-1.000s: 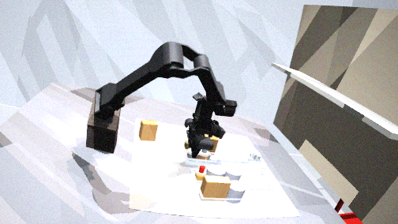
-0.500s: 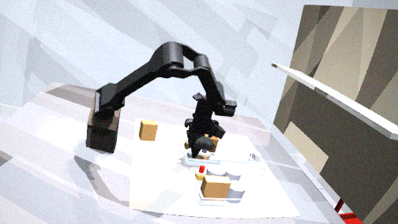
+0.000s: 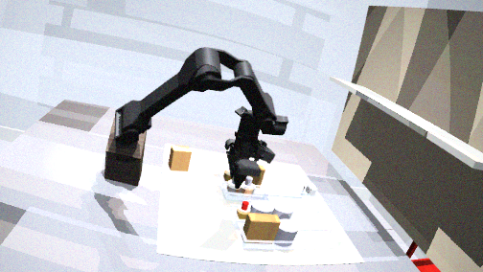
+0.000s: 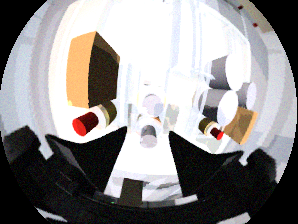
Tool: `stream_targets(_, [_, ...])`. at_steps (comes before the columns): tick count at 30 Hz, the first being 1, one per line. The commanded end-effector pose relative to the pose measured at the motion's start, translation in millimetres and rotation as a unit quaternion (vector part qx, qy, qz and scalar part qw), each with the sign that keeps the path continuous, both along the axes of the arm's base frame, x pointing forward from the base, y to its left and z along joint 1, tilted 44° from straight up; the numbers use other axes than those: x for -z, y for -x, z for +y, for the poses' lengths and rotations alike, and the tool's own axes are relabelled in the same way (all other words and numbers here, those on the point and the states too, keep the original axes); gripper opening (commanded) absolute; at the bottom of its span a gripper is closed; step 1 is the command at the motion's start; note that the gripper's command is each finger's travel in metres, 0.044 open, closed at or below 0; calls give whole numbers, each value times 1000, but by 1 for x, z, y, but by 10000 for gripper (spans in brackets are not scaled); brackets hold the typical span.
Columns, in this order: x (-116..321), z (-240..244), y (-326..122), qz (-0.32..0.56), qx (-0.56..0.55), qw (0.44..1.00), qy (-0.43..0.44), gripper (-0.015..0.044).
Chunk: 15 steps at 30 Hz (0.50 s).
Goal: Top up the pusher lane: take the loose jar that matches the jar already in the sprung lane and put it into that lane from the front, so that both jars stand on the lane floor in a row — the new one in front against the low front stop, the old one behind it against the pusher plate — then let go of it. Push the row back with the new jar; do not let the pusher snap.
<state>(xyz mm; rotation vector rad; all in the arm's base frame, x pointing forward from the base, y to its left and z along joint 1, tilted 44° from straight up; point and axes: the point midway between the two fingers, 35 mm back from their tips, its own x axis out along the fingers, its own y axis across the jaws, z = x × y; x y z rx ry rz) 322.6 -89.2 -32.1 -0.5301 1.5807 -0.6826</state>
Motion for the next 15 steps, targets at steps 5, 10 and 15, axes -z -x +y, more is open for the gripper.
stream_targets(5, [-3, 4, 7, -2, 2, 1000, -2, 285])
stream_targets(10, [-4, 7, 22, -1, 2, 1000, -2, 285])
stream_targets(15, [-5, 9, 38, -1, 2, 1000, -2, 285])
